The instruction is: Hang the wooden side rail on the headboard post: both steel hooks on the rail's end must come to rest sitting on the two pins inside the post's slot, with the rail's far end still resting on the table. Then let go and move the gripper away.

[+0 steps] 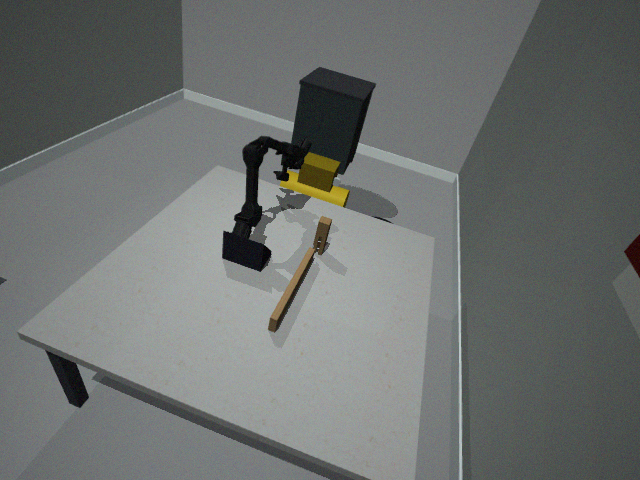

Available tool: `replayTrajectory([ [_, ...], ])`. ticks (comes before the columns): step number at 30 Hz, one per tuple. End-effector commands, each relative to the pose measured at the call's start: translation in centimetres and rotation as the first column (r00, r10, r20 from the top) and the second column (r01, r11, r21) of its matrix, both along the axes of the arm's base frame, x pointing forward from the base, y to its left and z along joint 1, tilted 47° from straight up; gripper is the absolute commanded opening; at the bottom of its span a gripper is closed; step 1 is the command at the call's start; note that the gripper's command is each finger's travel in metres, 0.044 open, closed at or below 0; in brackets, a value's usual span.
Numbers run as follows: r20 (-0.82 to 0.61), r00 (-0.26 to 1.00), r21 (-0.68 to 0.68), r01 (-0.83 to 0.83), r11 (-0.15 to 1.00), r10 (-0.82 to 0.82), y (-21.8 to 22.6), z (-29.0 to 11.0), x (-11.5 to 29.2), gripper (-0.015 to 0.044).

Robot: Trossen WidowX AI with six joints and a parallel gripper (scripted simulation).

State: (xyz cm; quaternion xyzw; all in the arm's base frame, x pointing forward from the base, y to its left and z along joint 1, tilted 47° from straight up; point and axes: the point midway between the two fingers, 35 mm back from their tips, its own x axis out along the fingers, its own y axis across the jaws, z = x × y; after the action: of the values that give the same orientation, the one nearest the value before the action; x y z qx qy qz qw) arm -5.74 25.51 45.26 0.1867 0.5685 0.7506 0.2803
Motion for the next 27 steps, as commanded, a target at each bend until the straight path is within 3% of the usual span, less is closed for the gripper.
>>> replayTrajectory([
  [1, -0.074, 0.987, -0.117, 0.131, 0.984, -0.140, 0.7, -1.5, 3.2, 0.0440],
  [14, -0.269, 0.788, -0.463, 0.399, 0.792, -0.554, 0.8, -6.7, 13.1, 0.0440],
  [27, -0.390, 0.331, -0.748, 0.430, 0.505, -0.859, -3.4, -12.3, 22.3, 0.0440],
])
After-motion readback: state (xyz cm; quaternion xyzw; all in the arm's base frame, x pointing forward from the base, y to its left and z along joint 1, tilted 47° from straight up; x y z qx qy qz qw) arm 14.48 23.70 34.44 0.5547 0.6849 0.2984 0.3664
